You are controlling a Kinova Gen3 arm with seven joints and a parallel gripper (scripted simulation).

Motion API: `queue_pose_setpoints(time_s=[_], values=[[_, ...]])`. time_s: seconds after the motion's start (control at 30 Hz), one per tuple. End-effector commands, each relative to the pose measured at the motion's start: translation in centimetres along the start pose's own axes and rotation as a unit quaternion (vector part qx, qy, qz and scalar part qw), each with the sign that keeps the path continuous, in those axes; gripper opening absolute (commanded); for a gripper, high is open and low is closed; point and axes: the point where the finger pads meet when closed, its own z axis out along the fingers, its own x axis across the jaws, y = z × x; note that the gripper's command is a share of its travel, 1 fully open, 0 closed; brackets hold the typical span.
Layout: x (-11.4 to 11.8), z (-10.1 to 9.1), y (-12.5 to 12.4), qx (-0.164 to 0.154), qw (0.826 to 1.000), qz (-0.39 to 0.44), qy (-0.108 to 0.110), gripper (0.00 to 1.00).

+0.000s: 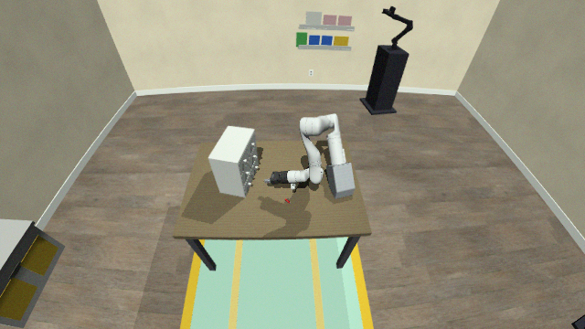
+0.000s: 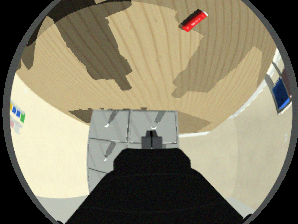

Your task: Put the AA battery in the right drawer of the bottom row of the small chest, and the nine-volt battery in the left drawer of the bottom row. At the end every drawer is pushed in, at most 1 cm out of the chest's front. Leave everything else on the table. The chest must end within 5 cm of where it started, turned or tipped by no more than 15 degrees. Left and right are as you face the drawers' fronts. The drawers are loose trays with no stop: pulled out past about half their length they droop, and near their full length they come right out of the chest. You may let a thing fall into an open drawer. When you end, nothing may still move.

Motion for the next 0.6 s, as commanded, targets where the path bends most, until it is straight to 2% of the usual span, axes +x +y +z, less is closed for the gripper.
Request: queue_pose_setpoints(time_s=[0.0,0.57], values=[[0.69,-1.12,1.58,-0.005,1.0,0.009,0.008,0.0],[0.68,-1.29,1.69,0.001,1.0,0.009,0.008,0.0]])
